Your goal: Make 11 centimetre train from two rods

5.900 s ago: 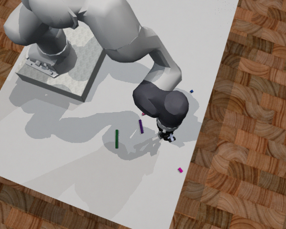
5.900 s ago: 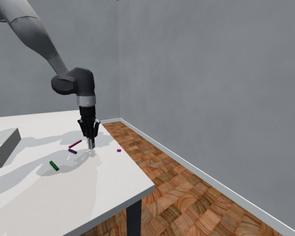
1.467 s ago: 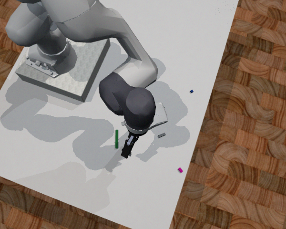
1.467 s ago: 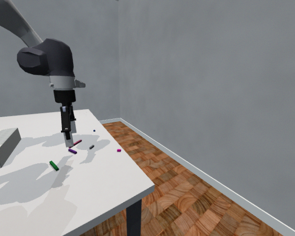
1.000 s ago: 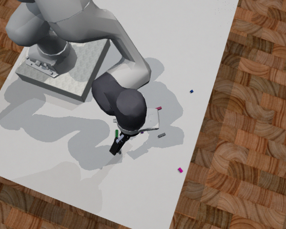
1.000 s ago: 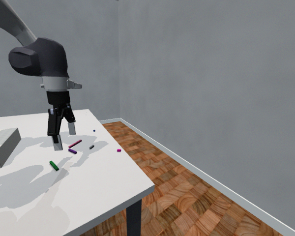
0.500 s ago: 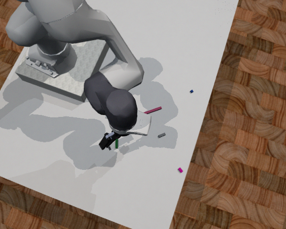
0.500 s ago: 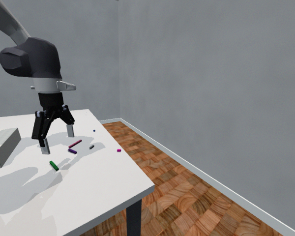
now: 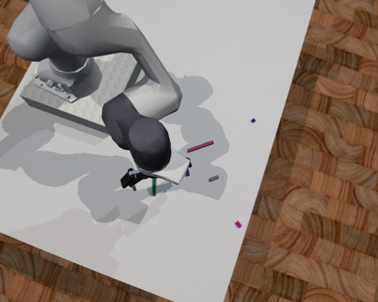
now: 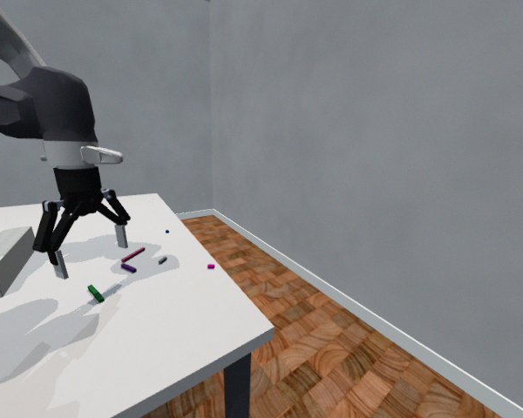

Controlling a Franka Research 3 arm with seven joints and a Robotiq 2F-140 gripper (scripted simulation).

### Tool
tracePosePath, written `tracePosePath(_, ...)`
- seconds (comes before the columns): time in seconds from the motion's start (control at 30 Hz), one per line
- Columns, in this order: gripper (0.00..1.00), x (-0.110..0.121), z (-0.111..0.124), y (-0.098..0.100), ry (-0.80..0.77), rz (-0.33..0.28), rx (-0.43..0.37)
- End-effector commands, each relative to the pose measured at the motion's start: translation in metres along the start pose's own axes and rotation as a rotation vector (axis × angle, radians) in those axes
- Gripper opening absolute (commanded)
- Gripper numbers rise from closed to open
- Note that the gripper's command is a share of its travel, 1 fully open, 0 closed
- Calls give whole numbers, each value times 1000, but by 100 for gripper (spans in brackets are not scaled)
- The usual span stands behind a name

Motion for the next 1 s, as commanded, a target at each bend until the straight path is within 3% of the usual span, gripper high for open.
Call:
tracePosePath(0.0, 100, 3, 2, -1, -167, 11, 15)
tracePosePath(0.37, 100, 12, 11, -5, -311, 3, 8)
tracePosePath(0.4, 23, 12, 11, -5, -311, 3, 8)
tracePosePath(0.97, 23, 12, 11, -5, -311, 3, 8)
Point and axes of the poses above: the point where the finger pads meet when closed, its own y axis back along the fingers, its own x axis across the jaws, z = x × y, the point moved 4 cm from there along y, back along the fingers, and after that the axes turned 5 degrees about y, right-handed, at the moved point
